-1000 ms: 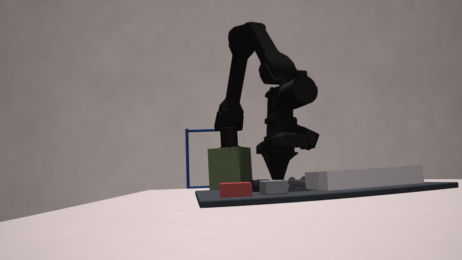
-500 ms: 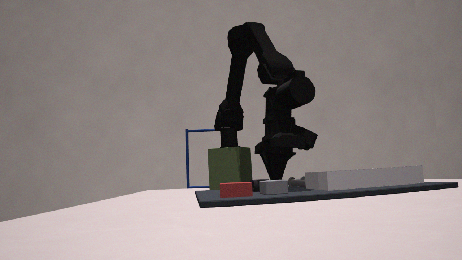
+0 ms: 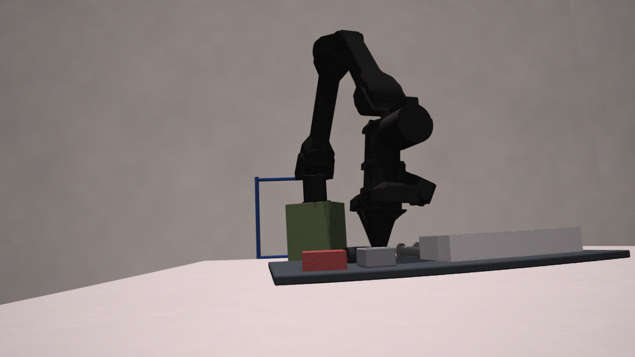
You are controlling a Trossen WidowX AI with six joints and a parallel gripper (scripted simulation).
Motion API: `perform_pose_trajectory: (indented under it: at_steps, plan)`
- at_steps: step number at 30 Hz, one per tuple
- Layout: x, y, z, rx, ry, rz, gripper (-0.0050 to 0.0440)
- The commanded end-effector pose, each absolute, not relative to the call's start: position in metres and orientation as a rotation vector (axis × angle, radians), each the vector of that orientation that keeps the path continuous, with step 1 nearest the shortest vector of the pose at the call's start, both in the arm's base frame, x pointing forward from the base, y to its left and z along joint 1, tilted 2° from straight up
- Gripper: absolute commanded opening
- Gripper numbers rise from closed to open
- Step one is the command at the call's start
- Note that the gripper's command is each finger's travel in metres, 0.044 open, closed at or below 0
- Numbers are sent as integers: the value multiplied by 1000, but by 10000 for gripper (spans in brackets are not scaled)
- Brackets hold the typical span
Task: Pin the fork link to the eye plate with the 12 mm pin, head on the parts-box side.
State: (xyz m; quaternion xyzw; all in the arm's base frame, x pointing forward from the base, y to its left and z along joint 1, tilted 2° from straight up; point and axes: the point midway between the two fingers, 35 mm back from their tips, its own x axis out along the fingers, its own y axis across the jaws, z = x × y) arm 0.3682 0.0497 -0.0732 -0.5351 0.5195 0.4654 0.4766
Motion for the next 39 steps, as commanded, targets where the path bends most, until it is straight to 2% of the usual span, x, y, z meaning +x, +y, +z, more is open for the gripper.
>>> perform_pose_trajectory:
  at_steps: [1,2,5,6,20,35,39]
  plan:
    - [368,48,-73,-1313,1272,1135,13]
    - [368,48,-73,-1313,1272,1135,13]
    - [368,50,-73,-1308,1269,1137,86]
    - [368,50,-73,-1308,1269,1137,95]
    - [368,50,-73,-1313,1272,1135,95]
    - [367,56,-47,-1240,1198,1187,95]
    - [366,55,-53,-1244,1216,1183,0]
